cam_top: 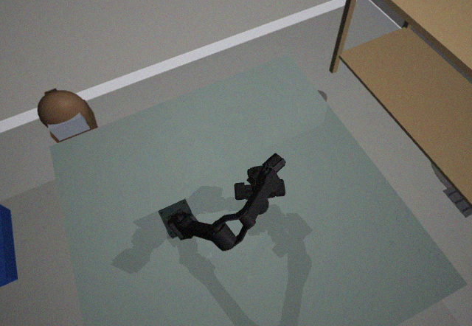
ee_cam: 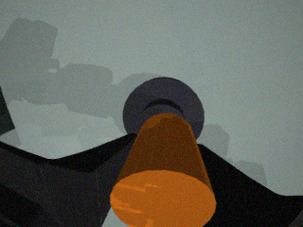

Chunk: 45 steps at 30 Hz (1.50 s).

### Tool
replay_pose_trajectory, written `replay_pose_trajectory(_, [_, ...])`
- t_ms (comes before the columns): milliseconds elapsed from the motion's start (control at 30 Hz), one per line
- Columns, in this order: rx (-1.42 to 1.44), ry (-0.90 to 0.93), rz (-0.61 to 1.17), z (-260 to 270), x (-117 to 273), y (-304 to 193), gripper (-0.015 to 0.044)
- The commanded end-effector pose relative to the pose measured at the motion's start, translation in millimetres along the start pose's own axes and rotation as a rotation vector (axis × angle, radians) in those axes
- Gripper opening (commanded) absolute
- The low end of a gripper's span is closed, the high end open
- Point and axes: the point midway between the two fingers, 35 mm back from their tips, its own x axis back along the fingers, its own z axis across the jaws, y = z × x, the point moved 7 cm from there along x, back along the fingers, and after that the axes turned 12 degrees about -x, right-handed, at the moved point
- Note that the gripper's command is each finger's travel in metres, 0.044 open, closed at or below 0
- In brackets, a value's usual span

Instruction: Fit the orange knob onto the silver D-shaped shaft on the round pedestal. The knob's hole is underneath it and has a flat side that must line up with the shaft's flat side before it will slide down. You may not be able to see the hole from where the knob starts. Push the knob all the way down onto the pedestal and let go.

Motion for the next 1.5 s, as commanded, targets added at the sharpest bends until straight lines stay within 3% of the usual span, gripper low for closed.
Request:
replay_pose_trajectory(0, [0.003,-0.005,-0.001,-1.1,0.0,0.5,0.0])
replay_pose_trajectory(300, [0.011,-0.005,-0.002,0.8,4.7,0.4,0.0])
replay_pose_trajectory(533, [0.212,-0.005,-0.001,4.0,4.6,-1.0,0.0])
replay_pose_trajectory(1467, [0.212,-0.005,-0.001,4.3,-0.6,-1.0,0.0])
